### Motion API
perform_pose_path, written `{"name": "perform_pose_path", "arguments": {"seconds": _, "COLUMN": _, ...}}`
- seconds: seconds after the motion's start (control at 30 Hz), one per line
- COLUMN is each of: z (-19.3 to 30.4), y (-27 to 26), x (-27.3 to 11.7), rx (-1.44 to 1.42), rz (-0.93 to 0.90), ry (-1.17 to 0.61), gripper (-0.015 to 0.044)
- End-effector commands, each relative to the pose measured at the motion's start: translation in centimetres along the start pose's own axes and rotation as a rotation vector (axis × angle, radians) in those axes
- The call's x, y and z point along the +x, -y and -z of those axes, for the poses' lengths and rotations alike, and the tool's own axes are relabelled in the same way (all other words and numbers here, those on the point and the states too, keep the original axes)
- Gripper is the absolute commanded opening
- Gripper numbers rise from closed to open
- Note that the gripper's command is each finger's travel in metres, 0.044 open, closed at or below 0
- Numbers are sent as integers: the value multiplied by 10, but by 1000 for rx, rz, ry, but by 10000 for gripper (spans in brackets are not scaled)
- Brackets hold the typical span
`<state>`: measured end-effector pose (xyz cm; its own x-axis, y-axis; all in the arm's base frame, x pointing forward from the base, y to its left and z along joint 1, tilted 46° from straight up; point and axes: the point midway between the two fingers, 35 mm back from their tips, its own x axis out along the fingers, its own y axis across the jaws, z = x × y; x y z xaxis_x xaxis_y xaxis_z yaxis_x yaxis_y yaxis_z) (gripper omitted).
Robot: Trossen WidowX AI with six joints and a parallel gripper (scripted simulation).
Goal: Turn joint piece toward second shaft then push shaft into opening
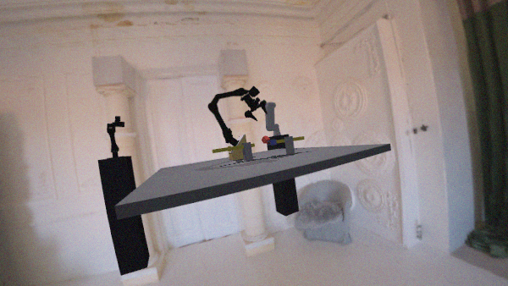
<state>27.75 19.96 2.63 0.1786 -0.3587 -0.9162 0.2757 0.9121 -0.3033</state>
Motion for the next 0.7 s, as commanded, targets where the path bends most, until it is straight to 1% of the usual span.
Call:
{"name": "perform_pose_path", "arguments": {"seconds": 0.0, "z": 28, "y": 8, "x": 14, "rx": -64, "rz": 112, "ry": -79, "gripper": 440}}
{"name": "perform_pose_path", "arguments": {"seconds": 0.4, "z": 86, "y": 42, "x": 32, "rx": -222, "rz": 430, "ry": -246, "gripper": 440}}
{"name": "perform_pose_path", "arguments": {"seconds": 0.67, "z": 88, "y": 44, "x": 32, "rx": -233, "rz": 449, "ry": -257, "gripper": 440}}
